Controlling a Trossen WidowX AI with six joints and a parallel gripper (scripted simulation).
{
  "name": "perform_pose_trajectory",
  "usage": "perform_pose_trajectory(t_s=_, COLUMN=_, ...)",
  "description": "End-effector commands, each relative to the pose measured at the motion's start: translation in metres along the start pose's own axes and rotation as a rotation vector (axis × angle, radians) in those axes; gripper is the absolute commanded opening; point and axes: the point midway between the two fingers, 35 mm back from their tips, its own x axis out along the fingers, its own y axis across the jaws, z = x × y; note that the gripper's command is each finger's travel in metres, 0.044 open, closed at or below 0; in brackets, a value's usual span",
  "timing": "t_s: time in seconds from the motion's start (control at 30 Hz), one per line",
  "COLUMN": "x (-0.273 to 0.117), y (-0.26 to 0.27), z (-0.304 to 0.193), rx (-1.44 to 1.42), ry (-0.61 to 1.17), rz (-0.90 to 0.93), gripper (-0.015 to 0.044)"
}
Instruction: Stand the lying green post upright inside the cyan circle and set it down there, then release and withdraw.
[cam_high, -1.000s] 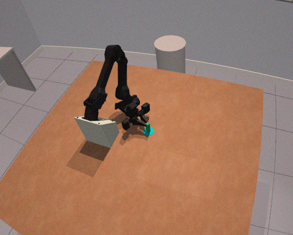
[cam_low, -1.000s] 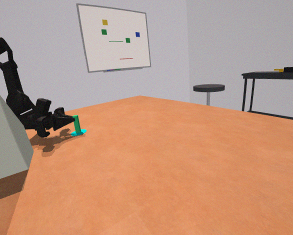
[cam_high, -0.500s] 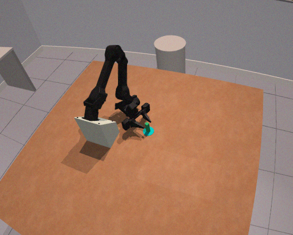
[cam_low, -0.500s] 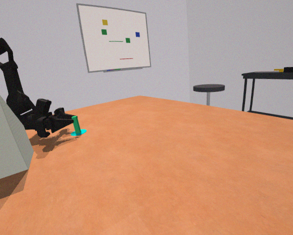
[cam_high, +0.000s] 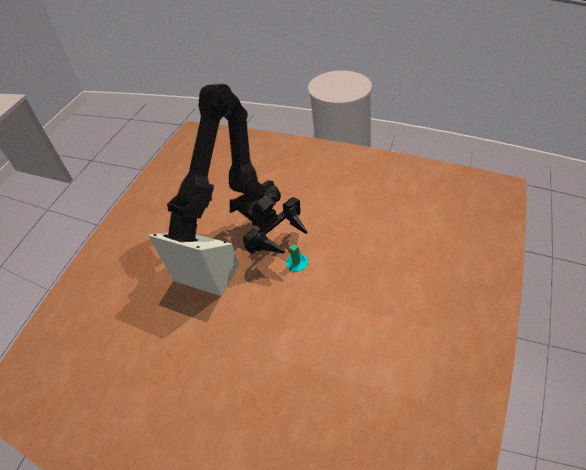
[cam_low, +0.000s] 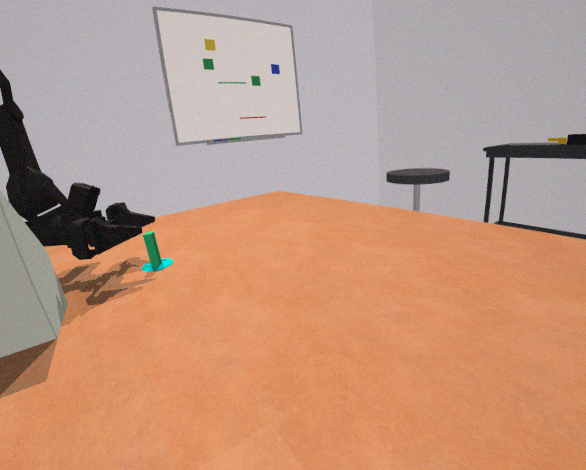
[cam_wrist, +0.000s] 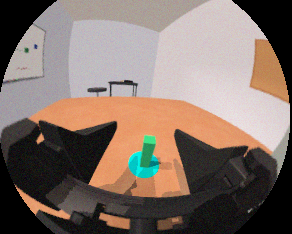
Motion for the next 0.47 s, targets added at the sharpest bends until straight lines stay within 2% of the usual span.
perform_pose_trajectory(t_s=0.0, x=-0.002, y=0.000, z=0.015, rx=-0.002, ry=0.003, rz=-0.002, gripper=0.0400)
perform_pose_trajectory(t_s=0.43, x=-0.007, y=-0.004, z=0.059, rx=0.000, ry=-0.004, rz=0.004, gripper=0.0400)
